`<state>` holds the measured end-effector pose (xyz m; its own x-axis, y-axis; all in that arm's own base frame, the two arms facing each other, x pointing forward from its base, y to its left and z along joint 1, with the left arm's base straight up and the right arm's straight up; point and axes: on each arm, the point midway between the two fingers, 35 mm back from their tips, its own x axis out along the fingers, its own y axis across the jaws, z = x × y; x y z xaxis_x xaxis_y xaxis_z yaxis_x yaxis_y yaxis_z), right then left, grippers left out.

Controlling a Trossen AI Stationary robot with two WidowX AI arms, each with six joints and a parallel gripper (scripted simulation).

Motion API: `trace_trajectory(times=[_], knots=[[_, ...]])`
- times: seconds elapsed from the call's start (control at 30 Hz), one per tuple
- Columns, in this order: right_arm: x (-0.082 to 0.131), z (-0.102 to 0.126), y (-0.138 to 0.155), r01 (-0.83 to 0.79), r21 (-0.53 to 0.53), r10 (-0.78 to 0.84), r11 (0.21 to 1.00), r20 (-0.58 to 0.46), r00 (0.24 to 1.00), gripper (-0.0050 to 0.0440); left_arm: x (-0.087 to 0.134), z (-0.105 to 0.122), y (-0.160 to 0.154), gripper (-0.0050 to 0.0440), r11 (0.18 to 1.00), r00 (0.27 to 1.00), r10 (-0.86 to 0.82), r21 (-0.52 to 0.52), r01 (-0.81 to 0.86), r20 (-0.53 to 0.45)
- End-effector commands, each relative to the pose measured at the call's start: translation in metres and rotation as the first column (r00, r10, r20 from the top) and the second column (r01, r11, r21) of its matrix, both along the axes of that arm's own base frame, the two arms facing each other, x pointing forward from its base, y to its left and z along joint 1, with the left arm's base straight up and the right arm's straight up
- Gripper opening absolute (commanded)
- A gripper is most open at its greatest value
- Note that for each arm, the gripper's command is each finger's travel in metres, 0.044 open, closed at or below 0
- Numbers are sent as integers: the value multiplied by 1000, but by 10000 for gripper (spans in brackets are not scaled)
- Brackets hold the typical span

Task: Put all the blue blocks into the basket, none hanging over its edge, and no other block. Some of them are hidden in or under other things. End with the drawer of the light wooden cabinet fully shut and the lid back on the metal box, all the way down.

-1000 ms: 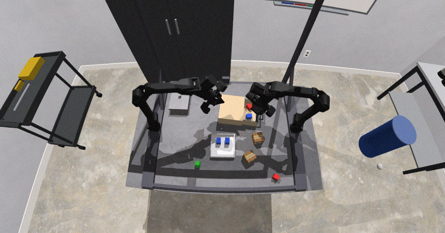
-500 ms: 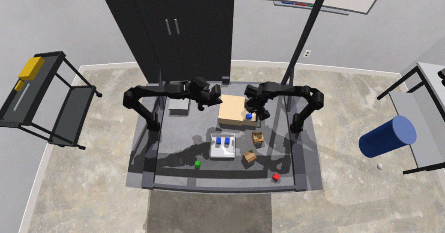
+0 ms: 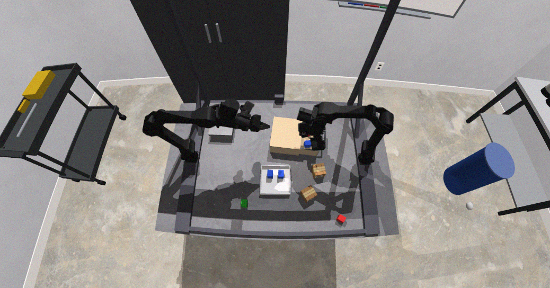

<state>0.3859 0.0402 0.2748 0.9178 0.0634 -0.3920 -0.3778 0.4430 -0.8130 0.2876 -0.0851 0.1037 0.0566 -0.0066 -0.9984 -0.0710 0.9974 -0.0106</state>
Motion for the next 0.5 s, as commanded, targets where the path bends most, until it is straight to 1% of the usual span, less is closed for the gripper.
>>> trace_trajectory(times=[0.0,0.07,0.17,0.33,0.37,0.4,0.43,0.47], knots=[[-7,17,-3,36,95,-43,995,74,996,-50,5,14,-1,175,1000,999,-5,-13,5,49],[-11,19,-6,54,141,-67,988,88,994,-50,6,14,-2,175,1000,998,17,-16,-17,55],[-20,26,-12,87,287,-127,954,122,984,-50,6,14,-2,175,1000,998,17,-16,-17,55],[-32,35,-20,109,468,-206,877,162,965,-50,6,14,-2,175,1000,998,18,-15,-18,55],[-34,37,-22,109,503,-221,858,168,961,-50,2,10,-1,175,1000,999,-5,-8,5,46],[-36,38,-23,108,536,-234,837,172,957,-50,7,15,-2,175,1000,998,5,-13,-4,60],[-39,40,-24,104,569,-245,816,177,953,-50,3,11,-1,175,1000,999,4,-10,-4,47],[-39,40,-24,104,569,-245,816,177,953,-50,3,11,-1,175,1000,999,4,-10,-4,47]])
